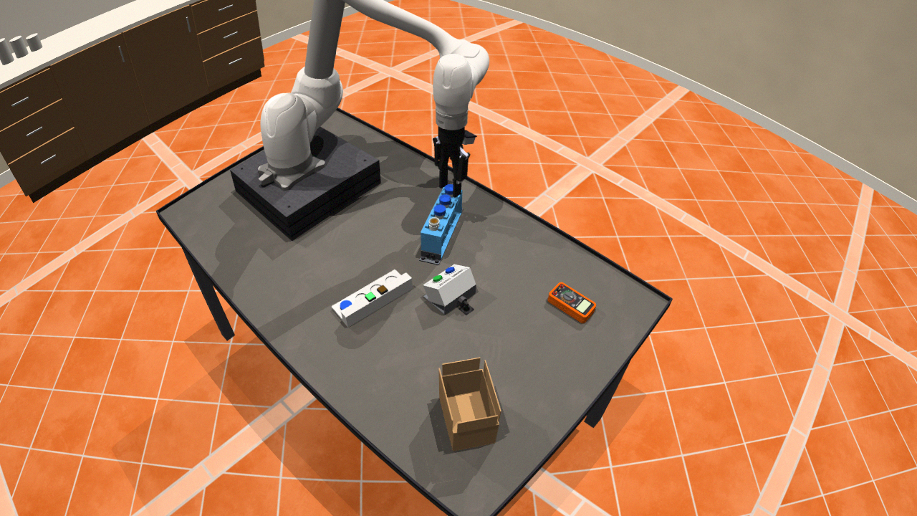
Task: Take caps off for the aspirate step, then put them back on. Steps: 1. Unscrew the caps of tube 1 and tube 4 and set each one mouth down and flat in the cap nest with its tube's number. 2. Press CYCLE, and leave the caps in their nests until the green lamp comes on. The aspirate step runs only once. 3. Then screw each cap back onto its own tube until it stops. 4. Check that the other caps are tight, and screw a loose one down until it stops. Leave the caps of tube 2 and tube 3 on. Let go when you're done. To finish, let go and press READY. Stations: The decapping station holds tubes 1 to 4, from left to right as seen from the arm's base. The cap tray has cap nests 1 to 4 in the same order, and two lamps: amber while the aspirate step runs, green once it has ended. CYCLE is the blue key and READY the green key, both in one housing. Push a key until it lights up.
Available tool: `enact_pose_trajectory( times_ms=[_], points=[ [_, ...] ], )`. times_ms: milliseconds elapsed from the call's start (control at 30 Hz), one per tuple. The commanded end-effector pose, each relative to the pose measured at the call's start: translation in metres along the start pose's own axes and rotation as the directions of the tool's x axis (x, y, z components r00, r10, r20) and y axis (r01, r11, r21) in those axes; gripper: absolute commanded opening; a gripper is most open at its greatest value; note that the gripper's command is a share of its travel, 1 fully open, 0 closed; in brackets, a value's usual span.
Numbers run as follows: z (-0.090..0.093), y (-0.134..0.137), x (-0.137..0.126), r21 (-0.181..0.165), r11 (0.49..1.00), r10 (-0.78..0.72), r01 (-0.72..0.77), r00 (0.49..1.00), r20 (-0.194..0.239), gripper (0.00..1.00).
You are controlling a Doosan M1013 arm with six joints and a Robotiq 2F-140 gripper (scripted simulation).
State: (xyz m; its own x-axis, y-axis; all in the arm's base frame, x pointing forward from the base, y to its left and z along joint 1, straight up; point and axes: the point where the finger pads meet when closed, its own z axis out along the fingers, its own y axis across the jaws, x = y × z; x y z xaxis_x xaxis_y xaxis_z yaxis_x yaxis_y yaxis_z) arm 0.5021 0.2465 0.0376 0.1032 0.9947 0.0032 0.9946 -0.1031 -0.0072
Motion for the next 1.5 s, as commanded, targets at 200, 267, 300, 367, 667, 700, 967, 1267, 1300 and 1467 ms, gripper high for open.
enact_pose_trajectory(
  times_ms=[200,267,300,367,667,700,967,1267,1300,1467],
  points=[
    [-0.0011,0.0003,0.0003,-0.001,0.986,-0.166,0.166,0.986,-0.001,0.41],
    [-0.0011,0.0003,0.0003,-0.001,0.949,-0.316,0.316,0.949,-0.001,0.41],
    [-0.0011,0.0003,0.0003,-0.001,0.934,-0.358,0.358,0.934,0.0,0.41],
    [-0.0011,0.0003,0.0003,-0.001,0.88,-0.475,0.475,0.88,0.001,0.41],
    [-0.0011,0.0003,0.0003,-0.001,0.603,-0.797,0.797,0.603,0.0,0.41],
    [-0.0011,0.0003,0.0003,-0.001,0.603,-0.797,0.797,0.603,0.0,0.41],
    [-0.0011,0.0002,0.0004,-0.001,0.604,-0.797,0.797,0.604,0.0,0.3],
    [-0.0011,0.0002,0.0004,-0.001,0.604,-0.797,0.797,0.604,0.0,0.3],
    [-0.0011,0.0002,0.0004,-0.001,0.604,-0.797,0.797,0.604,0.0,0.3],
    [-0.0011,0.0003,0.0003,-0.001,0.75,-0.662,0.662,0.75,0.0,0.3]
  ],
)
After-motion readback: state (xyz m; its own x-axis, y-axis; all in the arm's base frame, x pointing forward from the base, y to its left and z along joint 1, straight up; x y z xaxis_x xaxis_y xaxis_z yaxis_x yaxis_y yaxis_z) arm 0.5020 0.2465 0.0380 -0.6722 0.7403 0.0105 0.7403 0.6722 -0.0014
